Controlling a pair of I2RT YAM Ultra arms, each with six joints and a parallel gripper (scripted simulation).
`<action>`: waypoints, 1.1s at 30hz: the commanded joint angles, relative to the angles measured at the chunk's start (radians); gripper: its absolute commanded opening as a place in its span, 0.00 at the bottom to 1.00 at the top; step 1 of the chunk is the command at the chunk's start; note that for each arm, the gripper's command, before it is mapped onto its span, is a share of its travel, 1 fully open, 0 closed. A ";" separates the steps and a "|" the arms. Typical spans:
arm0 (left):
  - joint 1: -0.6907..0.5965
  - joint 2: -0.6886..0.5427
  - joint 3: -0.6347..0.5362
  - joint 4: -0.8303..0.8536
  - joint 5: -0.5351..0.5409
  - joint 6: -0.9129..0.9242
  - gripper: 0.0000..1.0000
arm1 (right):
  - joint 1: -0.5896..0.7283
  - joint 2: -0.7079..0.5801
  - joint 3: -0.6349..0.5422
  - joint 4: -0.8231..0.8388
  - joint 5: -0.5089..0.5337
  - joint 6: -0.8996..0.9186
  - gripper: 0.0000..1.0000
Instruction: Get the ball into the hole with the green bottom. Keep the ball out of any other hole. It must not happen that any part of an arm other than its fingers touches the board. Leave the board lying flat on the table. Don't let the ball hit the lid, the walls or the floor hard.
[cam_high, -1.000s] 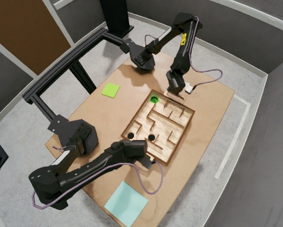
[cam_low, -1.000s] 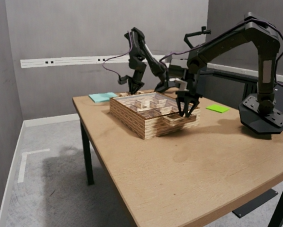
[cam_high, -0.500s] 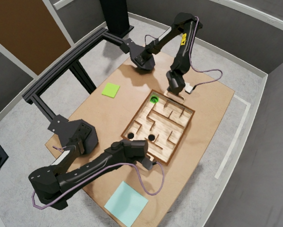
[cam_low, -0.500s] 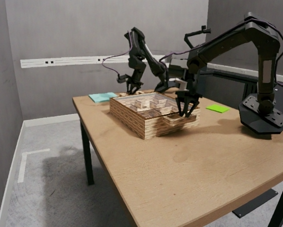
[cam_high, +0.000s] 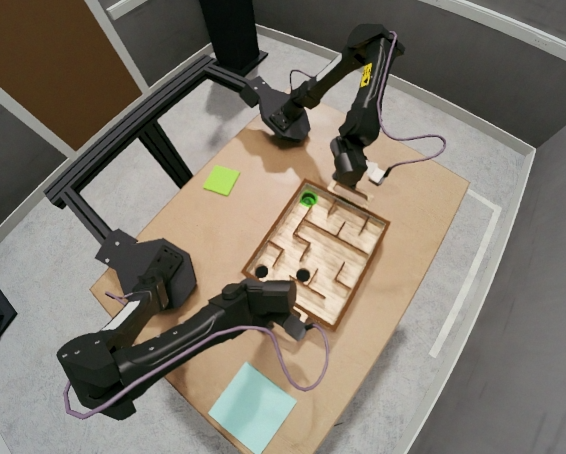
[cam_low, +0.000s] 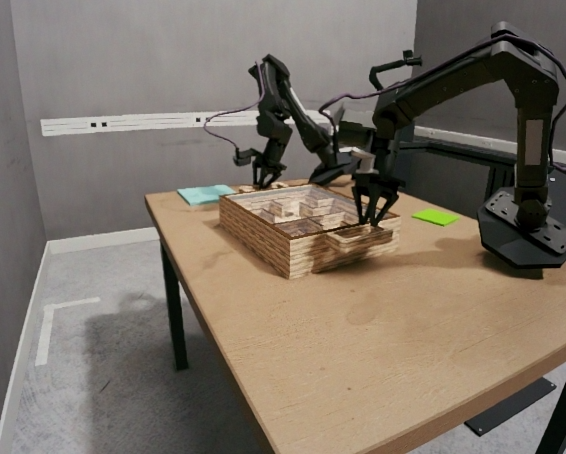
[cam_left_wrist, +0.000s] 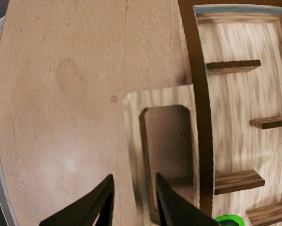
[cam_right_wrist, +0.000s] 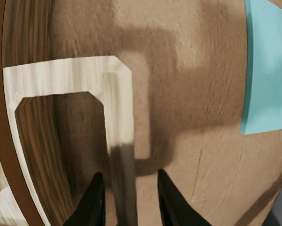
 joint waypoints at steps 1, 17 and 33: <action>-0.026 -0.004 0.030 -0.047 -0.024 -0.039 0.34 | 0.019 -0.017 0.021 0.018 0.017 -0.005 0.34; -0.138 0.027 0.147 -0.319 -0.032 -0.252 0.34 | 0.019 -0.017 0.021 0.018 0.017 -0.005 0.34; -0.142 0.030 0.168 -0.350 -0.030 -0.280 0.34 | 0.056 -0.045 0.046 -0.083 0.035 0.056 0.34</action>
